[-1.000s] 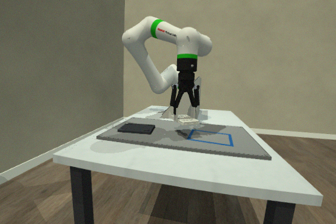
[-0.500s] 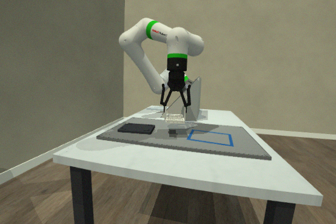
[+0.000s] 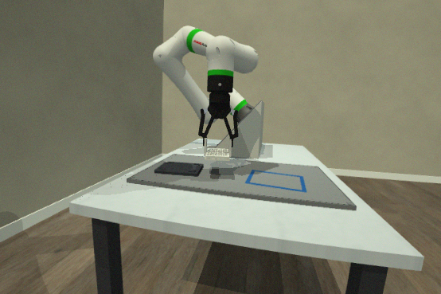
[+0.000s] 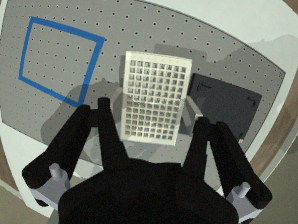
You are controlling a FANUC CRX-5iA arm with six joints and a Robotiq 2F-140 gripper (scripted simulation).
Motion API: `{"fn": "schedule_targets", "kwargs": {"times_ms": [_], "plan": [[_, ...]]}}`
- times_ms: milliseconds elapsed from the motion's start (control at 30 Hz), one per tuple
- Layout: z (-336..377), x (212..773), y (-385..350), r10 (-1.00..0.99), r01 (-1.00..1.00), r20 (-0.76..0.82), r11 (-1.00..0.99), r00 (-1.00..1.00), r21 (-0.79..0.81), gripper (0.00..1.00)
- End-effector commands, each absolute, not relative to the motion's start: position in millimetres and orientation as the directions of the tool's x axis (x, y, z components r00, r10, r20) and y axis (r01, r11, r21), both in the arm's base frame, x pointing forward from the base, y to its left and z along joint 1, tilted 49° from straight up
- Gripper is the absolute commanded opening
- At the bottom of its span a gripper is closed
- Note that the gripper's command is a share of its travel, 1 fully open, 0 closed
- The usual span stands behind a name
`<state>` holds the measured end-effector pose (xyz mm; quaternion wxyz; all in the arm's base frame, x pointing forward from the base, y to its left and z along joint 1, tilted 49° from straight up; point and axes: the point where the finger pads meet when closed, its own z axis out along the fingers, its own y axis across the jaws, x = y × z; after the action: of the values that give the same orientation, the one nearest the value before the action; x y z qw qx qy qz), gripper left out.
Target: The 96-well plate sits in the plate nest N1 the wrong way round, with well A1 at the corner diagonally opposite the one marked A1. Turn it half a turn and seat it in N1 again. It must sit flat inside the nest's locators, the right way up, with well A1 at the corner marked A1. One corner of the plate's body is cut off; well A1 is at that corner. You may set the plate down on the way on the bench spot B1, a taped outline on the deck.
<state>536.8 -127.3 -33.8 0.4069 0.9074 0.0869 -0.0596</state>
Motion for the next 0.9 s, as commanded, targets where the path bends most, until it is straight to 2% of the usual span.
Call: {"fn": "schedule_targets", "kwargs": {"times_ms": [0,867], "plan": [[-25.6,537.3,-133.8,0.110,0.206,-0.179,-0.654,0.978,0.728,0.00],[30.9,539.2,-180.6,0.110,0.206,-0.179,-0.654,0.978,0.728,0.00]]}}
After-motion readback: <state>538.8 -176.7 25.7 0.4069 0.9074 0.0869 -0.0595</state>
